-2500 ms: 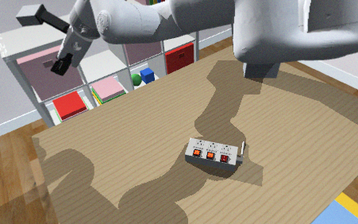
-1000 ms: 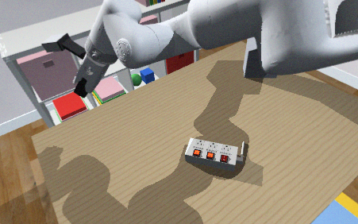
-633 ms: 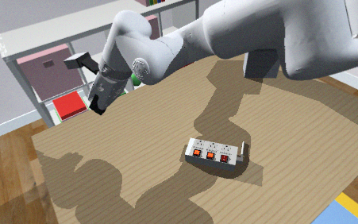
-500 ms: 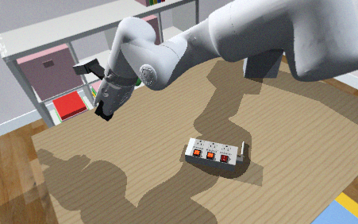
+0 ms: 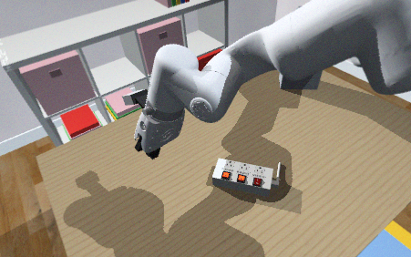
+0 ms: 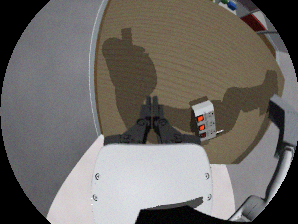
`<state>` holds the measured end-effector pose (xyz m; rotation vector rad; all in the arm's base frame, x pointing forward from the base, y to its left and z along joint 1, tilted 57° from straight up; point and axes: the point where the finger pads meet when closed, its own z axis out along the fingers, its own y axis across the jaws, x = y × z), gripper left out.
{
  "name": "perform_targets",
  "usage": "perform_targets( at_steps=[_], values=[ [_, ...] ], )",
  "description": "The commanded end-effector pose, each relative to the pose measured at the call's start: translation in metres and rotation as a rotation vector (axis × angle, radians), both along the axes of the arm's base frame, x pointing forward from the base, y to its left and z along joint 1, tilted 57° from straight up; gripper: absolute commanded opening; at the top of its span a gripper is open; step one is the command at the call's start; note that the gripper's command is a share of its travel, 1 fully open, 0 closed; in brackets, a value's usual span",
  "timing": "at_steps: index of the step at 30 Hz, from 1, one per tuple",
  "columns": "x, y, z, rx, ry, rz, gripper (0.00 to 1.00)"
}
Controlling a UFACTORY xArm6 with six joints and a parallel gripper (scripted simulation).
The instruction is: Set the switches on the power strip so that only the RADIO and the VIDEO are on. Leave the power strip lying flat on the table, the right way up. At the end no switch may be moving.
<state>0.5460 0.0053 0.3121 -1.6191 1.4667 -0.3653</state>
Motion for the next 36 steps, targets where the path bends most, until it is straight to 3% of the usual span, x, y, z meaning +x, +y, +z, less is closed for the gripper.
perform_targets(
  at_steps=[1,11,14,20,22,36],
  values=[
    [-0.014,0.027,-0.003,0.081,0.090,-0.025,0.00],
    [-0.037,0.066,-0.011,0.197,0.214,-0.064,0.00],
    [-0.053,0.089,-0.016,0.263,0.296,-0.093,0.00],
    [-0.061,0.099,-0.019,0.292,0.336,-0.109,0.00],
    [-0.076,0.118,-0.025,0.344,0.412,-0.140,0.00],
    [-0.117,0.158,-0.039,0.450,0.595,-0.230,0.00]
  ],
)
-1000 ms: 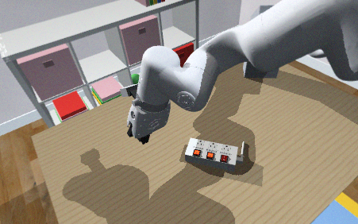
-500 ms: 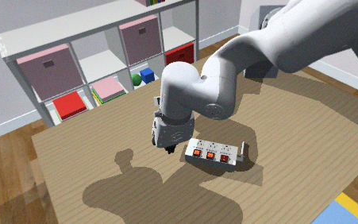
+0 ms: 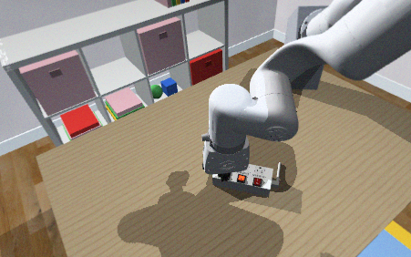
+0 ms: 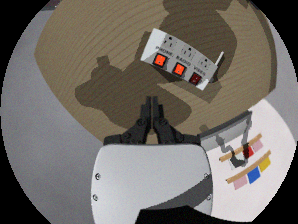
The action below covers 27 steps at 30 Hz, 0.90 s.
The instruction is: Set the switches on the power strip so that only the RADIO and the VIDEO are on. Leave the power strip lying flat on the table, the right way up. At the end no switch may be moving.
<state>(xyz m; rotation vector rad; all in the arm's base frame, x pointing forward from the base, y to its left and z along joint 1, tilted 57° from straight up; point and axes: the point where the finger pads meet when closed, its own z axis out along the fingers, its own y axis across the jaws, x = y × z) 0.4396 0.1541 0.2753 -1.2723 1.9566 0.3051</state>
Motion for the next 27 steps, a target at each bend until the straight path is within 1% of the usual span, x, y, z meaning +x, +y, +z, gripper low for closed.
perform_targets(
  at_steps=[1,5,10,27],
  values=[
    [-0.010,0.009,-0.002,0.014,0.053,-0.027,0.00],
    [-0.028,0.023,-0.008,0.048,0.133,-0.063,0.00],
    [-0.039,0.031,-0.012,0.065,0.181,-0.086,0.00],
    [-0.040,0.033,-0.013,0.068,0.189,-0.090,0.00]
  ],
)
